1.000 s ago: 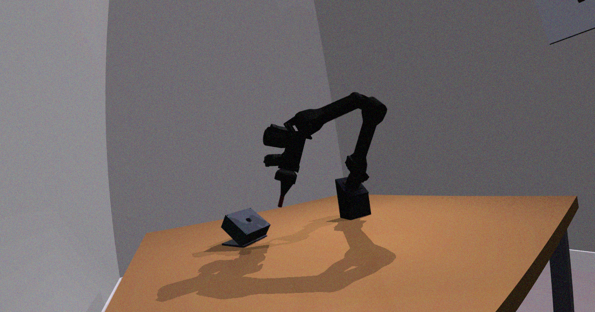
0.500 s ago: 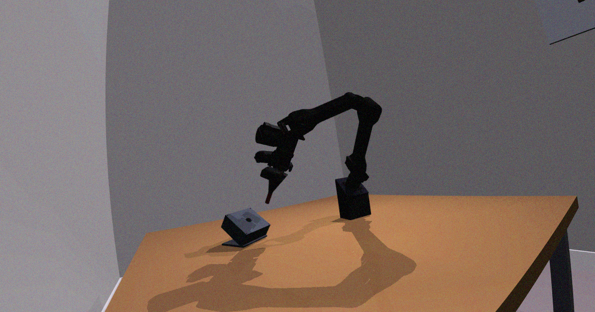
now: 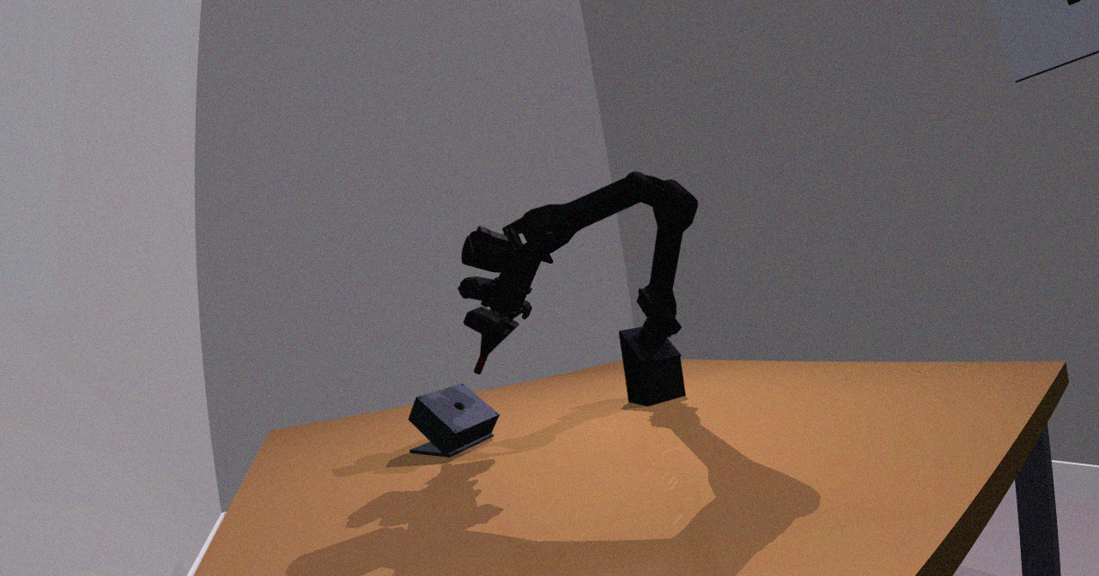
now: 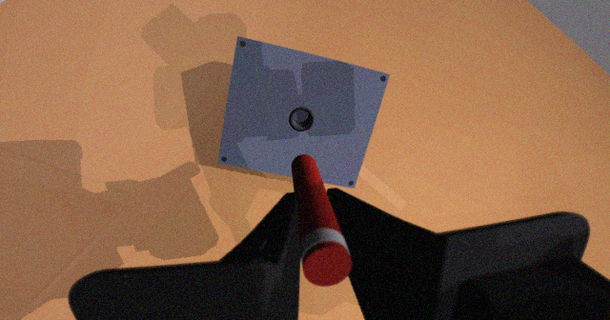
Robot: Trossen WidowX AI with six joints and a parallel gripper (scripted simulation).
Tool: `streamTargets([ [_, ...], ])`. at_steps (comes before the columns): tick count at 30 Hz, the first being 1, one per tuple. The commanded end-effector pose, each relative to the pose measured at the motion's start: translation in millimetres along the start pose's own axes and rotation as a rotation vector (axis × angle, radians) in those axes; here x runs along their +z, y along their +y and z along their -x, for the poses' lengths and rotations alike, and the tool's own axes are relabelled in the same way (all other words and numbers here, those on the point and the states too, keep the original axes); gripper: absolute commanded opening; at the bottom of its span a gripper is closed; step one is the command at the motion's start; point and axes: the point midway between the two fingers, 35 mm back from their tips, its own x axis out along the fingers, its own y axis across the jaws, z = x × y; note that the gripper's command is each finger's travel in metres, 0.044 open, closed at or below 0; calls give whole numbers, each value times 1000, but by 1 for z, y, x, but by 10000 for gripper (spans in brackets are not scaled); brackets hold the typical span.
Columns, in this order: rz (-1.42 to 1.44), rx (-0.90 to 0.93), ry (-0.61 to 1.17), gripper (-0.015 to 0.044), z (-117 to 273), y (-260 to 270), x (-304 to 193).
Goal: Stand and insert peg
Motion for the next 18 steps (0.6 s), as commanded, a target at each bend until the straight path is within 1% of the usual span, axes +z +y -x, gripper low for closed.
streamTargets([
  [1, -12, -11, 3, 0, -11, -2, 1],
  [18, -27, -15, -12, 0, -43, -3, 7],
])
